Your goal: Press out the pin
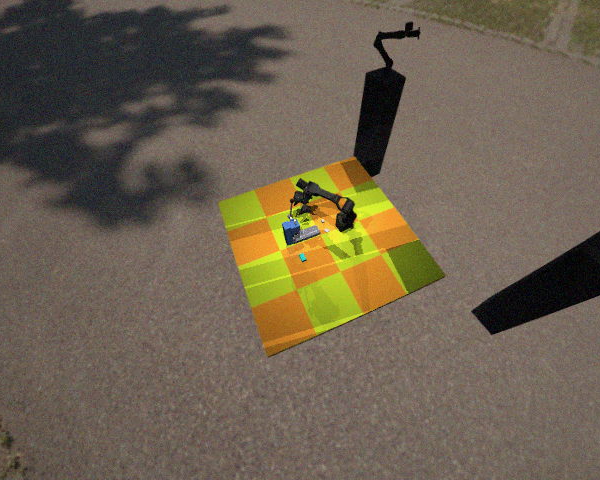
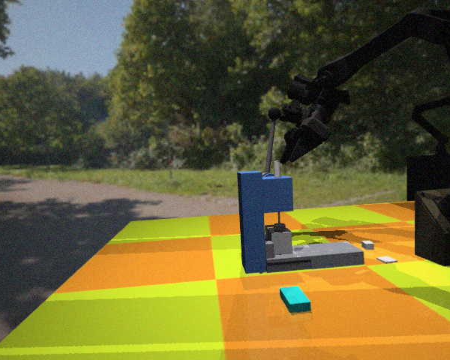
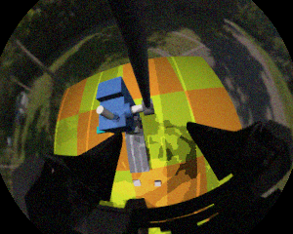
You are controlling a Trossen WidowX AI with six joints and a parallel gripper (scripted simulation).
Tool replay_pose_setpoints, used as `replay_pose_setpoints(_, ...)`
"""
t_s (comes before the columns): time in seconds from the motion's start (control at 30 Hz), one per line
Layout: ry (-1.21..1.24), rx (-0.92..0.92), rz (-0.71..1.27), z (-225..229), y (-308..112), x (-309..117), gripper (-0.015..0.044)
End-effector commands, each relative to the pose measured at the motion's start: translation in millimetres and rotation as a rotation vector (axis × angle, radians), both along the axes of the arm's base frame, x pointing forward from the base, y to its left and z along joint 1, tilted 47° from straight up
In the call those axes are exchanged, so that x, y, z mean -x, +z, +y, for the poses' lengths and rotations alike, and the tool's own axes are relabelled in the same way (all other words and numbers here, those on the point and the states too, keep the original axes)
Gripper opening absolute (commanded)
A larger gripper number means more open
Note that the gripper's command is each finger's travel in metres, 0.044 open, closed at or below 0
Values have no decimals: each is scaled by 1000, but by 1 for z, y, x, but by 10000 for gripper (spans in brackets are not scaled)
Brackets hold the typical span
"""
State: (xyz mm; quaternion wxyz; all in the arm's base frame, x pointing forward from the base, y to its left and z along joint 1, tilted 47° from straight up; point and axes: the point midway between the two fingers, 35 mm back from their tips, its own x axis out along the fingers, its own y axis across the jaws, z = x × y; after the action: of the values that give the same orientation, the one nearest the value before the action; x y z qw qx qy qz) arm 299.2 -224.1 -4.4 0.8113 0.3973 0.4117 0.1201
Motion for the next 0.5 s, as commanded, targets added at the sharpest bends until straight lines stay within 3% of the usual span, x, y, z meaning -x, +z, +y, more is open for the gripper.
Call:
replay_pose_setpoints(0.0,-79,95,-81,-61,40,-6,440)
replay_pose_setpoints(0.27,-75,91,-81,-70,51,-2,440)
replay_pose_setpoints(0.47,-60,67,-88,-95,97,14,440)
